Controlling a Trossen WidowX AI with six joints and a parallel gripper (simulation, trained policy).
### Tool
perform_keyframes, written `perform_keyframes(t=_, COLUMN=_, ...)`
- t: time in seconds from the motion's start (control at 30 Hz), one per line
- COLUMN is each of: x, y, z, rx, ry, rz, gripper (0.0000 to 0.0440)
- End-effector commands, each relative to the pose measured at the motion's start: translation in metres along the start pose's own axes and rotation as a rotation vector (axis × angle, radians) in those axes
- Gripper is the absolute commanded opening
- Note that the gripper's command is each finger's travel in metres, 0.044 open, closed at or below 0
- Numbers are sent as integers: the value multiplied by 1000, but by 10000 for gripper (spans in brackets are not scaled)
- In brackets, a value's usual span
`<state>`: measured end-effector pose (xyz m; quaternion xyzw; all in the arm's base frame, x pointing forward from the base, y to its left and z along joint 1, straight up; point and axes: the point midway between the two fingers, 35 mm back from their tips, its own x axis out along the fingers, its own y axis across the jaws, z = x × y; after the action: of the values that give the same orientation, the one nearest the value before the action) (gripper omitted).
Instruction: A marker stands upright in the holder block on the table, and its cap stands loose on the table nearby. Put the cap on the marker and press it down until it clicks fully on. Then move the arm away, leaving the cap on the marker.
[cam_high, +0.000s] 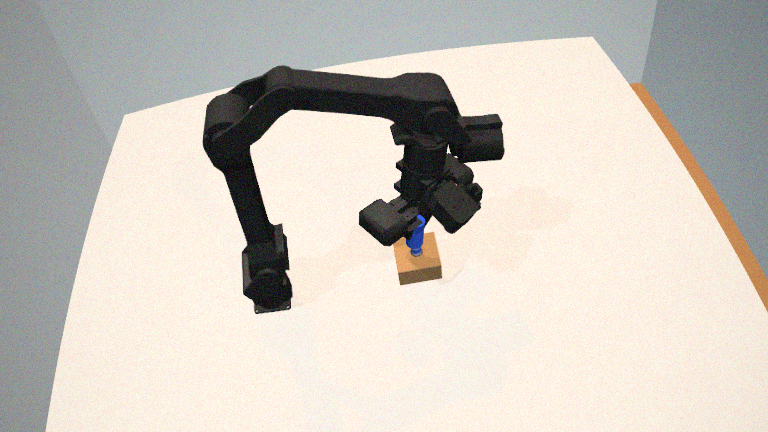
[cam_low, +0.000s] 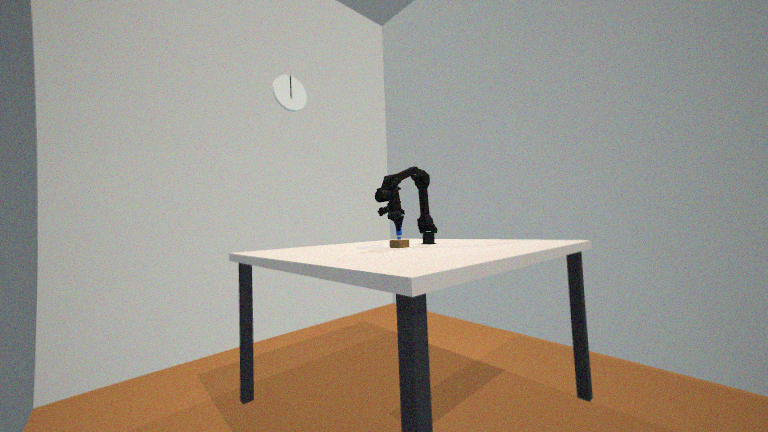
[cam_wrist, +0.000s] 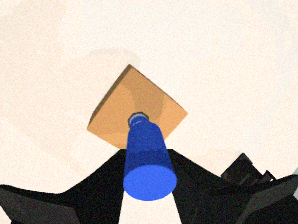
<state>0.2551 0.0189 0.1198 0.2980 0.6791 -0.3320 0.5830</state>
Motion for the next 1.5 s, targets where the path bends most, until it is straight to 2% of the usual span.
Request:
perform_keyframes(t=0.0, x=17, y=-7, z=-5, rx=-14, ry=39, rz=-50, gripper=4)
perform_keyframes(t=0.37, x=18, y=-7, z=-5, rx=-18, ry=39, rz=-50, gripper=11)
perform_keyframes(t=0.47, x=20, y=-7, z=-4, rx=-19, ry=39, rz=-54, gripper=90)
perform_keyframes(t=0.8, x=22, y=-10, z=-6, rx=-25, ry=47, rz=-62, gripper=139)
perform_keyframes(t=1.23, x=26, y=-20, z=-15, rx=-32, ry=84, rz=-87, gripper=252)
perform_keyframes(t=1.33, x=26, y=-22, z=-17, rx=-34, ry=87, rz=-83, gripper=298)
perform_keyframes(t=1.47, x=26, y=-24, z=-18, rx=-36, ry=82, rz=-71, gripper=399)
